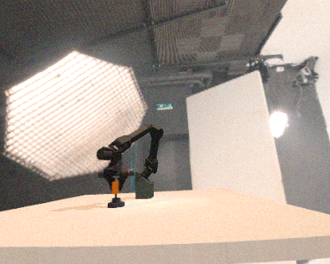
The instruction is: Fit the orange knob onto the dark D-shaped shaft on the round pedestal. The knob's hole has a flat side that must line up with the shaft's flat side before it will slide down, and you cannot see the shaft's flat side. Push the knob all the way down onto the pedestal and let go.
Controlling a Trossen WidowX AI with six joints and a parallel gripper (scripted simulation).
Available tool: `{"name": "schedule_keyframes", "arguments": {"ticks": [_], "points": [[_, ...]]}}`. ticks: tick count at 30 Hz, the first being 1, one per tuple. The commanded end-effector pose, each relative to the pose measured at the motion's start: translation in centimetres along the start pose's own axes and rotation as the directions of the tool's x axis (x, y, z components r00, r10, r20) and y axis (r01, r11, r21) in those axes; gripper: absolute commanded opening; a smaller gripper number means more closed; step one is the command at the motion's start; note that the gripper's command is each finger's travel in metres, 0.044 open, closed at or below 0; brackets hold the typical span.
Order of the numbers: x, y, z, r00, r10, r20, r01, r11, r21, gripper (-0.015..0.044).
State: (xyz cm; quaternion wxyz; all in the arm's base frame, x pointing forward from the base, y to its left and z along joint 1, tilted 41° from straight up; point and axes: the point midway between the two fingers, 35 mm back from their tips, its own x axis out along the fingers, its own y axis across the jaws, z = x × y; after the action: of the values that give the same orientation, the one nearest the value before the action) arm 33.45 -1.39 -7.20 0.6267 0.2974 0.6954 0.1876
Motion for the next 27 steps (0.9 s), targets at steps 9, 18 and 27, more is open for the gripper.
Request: {"name": "schedule_keyframes", "arguments": {"ticks": [9,18,27], "points": [[-0.25,0.47,0.44,1.0,-0.004,0.005,0.004,1.0,0.0,0.0],[-0.26,0.7,0.76,1.0,-0.004,0.006,0.004,1.0,0.0,0.0],[0.0,0.69,0.75,1.0,-0.004,0.006,0.004,1.0,0.0,0.0]]}}
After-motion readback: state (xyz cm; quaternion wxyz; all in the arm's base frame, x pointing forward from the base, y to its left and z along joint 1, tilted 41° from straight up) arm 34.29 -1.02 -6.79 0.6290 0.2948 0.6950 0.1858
